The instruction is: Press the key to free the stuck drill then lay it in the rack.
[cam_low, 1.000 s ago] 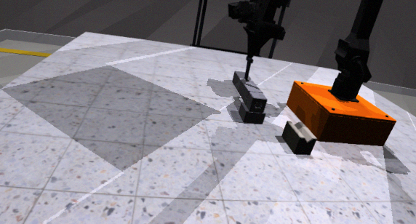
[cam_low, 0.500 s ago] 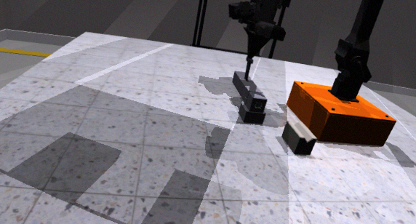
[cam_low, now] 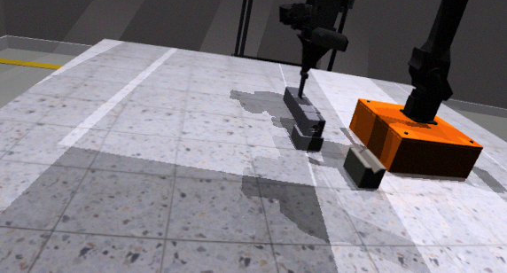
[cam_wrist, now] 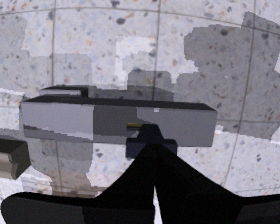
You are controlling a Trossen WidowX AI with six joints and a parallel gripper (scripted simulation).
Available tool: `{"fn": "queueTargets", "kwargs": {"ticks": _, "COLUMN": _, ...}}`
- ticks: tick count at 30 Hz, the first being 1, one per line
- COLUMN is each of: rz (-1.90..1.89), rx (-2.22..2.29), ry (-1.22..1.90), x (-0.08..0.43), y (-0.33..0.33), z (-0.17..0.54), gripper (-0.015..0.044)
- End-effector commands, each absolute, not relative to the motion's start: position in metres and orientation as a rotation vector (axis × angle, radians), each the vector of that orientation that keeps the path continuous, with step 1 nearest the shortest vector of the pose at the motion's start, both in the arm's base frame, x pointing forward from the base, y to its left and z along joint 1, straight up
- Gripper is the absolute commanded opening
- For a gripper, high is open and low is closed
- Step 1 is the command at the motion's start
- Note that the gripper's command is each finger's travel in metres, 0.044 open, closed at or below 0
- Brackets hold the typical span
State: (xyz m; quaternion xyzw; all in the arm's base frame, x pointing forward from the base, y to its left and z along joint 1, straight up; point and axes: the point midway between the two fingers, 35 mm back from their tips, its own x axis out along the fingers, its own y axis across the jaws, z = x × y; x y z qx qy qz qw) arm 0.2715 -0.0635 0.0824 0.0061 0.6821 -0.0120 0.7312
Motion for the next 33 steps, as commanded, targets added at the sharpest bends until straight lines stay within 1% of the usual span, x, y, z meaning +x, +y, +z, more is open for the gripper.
{"fn": "queueTargets", "kwargs": {"ticks": 1, "rz": -0.024, "rx": 0.018, "ry": 1.550, "x": 0.264, "y": -0.065, "z": 0.062, "gripper": 0.0000}}
{"fn": "queueTargets", "kwargs": {"ticks": 10, "rz": -0.024, "rx": 0.018, "ry": 1.550, "x": 0.263, "y": -0.065, "z": 0.056, "gripper": 0.0000}}
{"fn": "queueTargets", "kwargs": {"ticks": 13, "rz": -0.024, "rx": 0.018, "ry": 1.550, "x": 0.266, "y": -0.065, "z": 0.068, "gripper": 0.0079}}
{"fn": "queueTargets", "kwargs": {"ticks": 20, "rz": -0.024, "rx": 0.018, "ry": 1.549, "x": 0.272, "y": -0.064, "z": 0.135, "gripper": 0.0263}}
{"fn": "queueTargets", "kwargs": {"ticks": 24, "rz": -0.005, "rx": 0.000, "ry": 1.533, "x": 0.273, "y": -0.062, "z": 0.129, "gripper": 0.0368}}
{"fn": "queueTargets", "kwargs": {"ticks": 27, "rz": 0.229, "rx": -0.236, "ry": 1.523, "x": 0.284, "y": -0.032, "z": 0.109, "gripper": 0.0440}}
{"fn": "queueTargets", "kwargs": {"ticks": 33, "rz": 0.838, "rx": -0.848, "ry": 1.371, "x": 0.288, "y": 0.051, "z": 0.058, "gripper": 0.0440}}
